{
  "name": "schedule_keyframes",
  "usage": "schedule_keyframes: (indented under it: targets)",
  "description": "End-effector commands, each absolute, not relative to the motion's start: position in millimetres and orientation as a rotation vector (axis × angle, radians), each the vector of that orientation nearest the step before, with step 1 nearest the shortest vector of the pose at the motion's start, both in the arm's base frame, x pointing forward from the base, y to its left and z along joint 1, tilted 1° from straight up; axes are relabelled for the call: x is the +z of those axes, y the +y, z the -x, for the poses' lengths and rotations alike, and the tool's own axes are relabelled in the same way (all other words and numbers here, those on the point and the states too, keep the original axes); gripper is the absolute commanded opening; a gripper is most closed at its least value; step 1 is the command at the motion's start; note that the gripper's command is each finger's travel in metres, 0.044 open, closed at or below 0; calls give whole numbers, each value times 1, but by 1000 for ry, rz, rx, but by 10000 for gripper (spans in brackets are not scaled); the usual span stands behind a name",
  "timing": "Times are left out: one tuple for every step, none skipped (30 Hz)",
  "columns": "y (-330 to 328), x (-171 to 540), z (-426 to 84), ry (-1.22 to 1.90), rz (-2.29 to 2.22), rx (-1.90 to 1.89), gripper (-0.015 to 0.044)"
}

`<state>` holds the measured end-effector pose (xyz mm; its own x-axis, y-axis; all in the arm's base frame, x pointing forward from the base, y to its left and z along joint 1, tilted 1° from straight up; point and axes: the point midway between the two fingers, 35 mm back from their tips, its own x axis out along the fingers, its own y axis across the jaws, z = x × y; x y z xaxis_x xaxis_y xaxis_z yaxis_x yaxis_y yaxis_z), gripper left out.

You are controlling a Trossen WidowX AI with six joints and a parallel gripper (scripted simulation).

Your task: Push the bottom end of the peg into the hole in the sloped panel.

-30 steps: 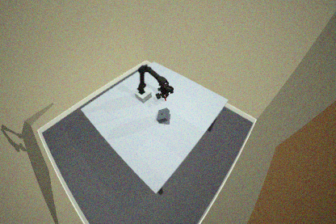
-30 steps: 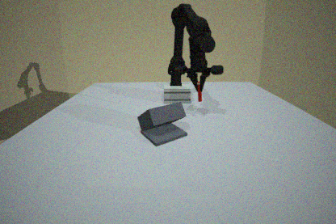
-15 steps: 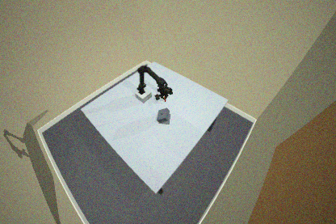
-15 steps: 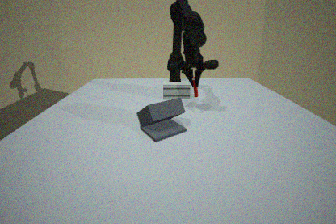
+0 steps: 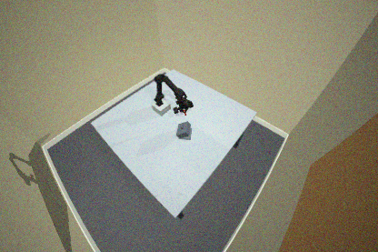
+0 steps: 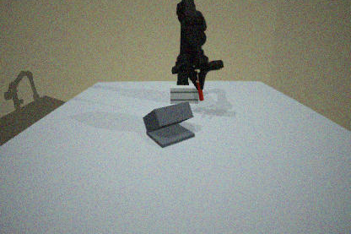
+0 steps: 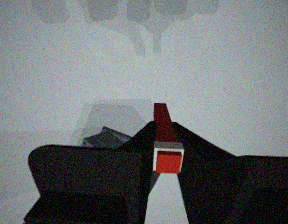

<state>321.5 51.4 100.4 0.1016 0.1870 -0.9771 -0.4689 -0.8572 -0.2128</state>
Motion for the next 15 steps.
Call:
schedule_keyframes:
  targets:
    - [47,103,-324,265,1900,1786,0]
    - [46,103,-324,265,1898,1782,0]
    - [45,103,-325,265,1895,1778,0]
    - [43,103,-325,266,1893,1774,0]
    - [42,104,-325,266,1890,1770,0]
    - [41,104,-326,266,1888,1766,0]
    - [40,104,-326,266,1885,1762,0]
    - [39,105,-326,267,1883,1758,0]
    - [37,105,-327,267,1881,1754,0]
    - [36,105,-327,267,1878,1749,0]
    - [35,106,-327,267,1876,1745,0]
    - [34,106,-328,267,1873,1741,0]
    - [33,106,-328,268,1871,1737,0]
    - [31,107,-328,268,1869,1733,0]
    - [30,107,-329,268,1867,1729,0]
